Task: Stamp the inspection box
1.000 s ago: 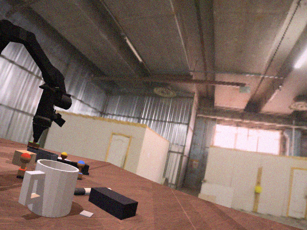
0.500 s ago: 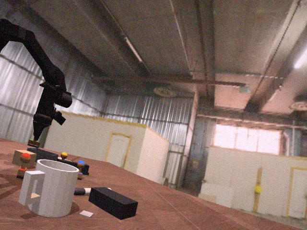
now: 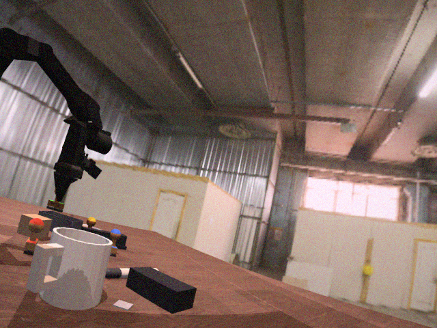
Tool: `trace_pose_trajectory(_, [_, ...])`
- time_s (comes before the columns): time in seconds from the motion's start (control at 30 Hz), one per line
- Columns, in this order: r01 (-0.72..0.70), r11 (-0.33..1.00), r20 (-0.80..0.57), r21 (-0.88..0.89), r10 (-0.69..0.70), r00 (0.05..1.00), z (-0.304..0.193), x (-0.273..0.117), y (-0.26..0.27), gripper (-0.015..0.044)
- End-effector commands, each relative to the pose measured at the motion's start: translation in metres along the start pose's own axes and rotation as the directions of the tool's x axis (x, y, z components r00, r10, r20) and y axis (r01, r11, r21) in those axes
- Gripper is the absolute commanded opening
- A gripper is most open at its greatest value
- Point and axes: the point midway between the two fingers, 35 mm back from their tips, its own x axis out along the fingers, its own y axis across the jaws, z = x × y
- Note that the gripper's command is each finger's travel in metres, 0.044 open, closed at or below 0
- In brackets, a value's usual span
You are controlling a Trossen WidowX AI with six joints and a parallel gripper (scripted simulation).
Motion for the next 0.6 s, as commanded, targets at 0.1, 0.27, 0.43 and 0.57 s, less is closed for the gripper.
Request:
trace_pose_trajectory(0.1, [-0.003, 1.0, 0.002, -0.003, 0.003, 1.0, 0.017, -0.003, -0.023, 0.0])
trace_pose_trajectory(0.27, [-0.002, 1.0, 0.003, -0.003, 0.002, 1.0, 0.029, -0.004, -0.044, 0.0])
trace_pose_trajectory(0.43, [0.0, 1.0, 0.004, -0.003, 0.0, 1.0, 0.038, -0.006, -0.066, 0.0])
trace_pose_trajectory(0.57, [0.001, 1.0, 0.006, -0.004, -0.001, 1.0, 0.045, -0.007, -0.085, 0.0])
